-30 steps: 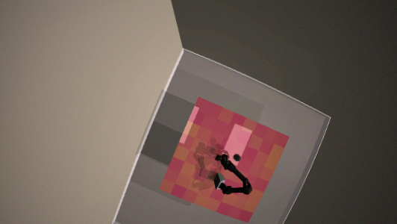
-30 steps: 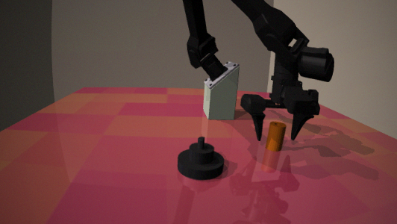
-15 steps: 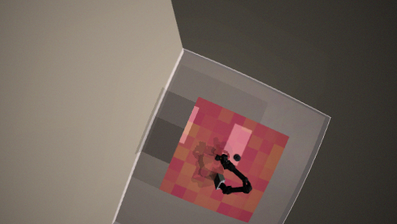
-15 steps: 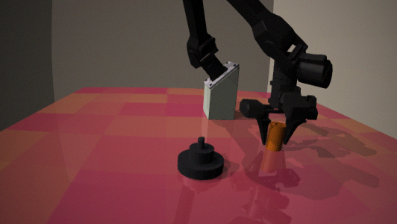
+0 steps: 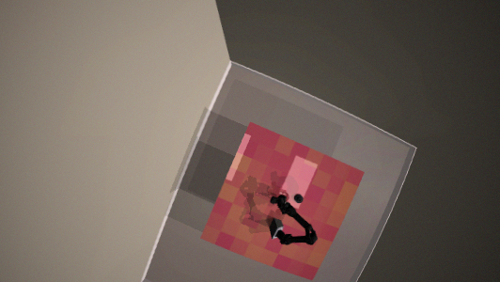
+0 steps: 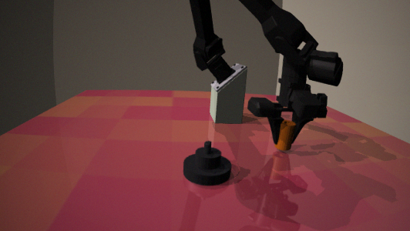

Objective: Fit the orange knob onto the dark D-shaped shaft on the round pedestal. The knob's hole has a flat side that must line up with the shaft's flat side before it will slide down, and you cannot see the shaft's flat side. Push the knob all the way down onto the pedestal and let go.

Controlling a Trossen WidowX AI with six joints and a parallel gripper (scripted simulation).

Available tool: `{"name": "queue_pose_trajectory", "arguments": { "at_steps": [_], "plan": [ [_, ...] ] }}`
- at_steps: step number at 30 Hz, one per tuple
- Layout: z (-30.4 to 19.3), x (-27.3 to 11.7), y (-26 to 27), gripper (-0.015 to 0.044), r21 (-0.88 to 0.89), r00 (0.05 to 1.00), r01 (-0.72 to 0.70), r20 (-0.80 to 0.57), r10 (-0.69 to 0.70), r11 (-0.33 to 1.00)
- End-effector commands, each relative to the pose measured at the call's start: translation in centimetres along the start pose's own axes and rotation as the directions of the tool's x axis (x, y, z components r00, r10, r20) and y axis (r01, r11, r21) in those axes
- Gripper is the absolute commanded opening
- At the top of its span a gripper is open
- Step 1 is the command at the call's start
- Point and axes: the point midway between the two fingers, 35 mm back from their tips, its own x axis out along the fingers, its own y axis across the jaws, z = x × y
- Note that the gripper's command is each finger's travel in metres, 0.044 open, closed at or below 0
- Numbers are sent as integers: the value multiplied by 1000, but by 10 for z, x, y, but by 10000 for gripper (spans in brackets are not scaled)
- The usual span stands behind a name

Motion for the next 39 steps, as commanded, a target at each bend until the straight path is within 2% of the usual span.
{"name": "queue_pose_trajectory", "arguments": {
  "at_steps": [1, 16, 39],
  "plan": [
    [9, -25, 4, 0, 9, 1000, -19, 23, 19, 1000],
    [5, -128, 0, 0, 52, 1000, 1, 19, -2, 999],
    [26, -121, -31, 0, 100, 999, -38, 7, 38, 994]
  ]
}}
